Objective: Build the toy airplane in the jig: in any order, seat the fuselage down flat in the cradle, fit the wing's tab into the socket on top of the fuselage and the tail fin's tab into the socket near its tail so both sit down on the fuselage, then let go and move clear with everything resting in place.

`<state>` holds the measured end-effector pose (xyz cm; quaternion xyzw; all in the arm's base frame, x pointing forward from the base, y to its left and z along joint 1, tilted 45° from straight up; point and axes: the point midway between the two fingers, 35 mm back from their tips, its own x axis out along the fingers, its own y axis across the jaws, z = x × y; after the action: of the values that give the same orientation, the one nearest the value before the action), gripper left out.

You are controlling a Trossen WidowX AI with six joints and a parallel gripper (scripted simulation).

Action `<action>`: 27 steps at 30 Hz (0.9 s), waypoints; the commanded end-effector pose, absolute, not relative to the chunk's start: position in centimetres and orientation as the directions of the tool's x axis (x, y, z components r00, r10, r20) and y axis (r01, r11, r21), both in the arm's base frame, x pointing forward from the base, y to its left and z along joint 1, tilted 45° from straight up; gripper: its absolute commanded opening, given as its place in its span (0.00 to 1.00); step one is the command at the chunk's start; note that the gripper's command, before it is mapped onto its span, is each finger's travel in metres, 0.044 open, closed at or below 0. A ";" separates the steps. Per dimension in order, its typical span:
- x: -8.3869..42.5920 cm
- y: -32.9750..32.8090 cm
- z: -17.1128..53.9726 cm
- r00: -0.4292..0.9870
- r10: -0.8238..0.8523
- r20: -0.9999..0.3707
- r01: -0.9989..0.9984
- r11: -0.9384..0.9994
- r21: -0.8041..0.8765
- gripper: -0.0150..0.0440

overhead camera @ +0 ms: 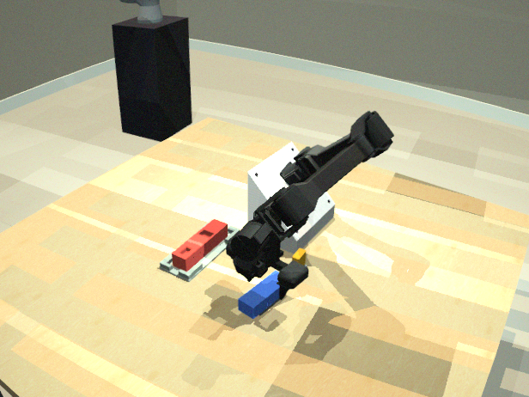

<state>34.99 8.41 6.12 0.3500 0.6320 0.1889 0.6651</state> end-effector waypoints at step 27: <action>35.2 10.1 4.1 0.127 0.694 -0.708 0.200 0.682 0.704 0.55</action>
<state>35.15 10.14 4.18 0.3523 0.6339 0.1883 0.6623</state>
